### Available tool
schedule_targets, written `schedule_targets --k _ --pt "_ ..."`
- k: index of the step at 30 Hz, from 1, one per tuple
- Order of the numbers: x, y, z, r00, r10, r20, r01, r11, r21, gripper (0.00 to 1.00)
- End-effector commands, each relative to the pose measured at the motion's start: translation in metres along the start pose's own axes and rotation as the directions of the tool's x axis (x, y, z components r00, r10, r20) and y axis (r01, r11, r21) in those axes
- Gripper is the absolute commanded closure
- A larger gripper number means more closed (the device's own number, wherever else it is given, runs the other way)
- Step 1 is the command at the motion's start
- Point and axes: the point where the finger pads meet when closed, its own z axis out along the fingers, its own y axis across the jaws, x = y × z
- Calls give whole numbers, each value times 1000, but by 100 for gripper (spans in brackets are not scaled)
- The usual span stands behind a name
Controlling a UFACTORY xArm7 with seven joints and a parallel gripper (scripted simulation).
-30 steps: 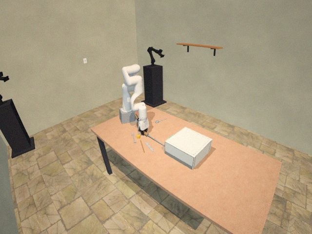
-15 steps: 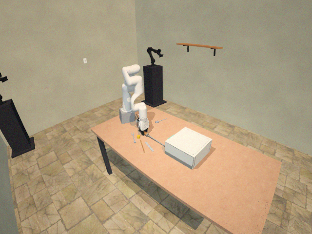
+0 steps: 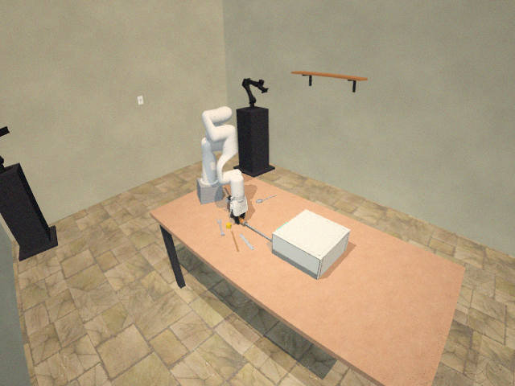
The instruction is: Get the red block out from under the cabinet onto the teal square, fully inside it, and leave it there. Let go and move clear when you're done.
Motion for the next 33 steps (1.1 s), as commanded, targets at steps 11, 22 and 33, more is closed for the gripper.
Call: schedule_targets --k 11,22,33 --pt "-27 0 -1 1000 0 3 0 1000 1 100" --pt "-51 1 -1 1000 0 3 0 1000 1 100" --pt "-85 2 -1 1000 0 3 0 1000 1 100"
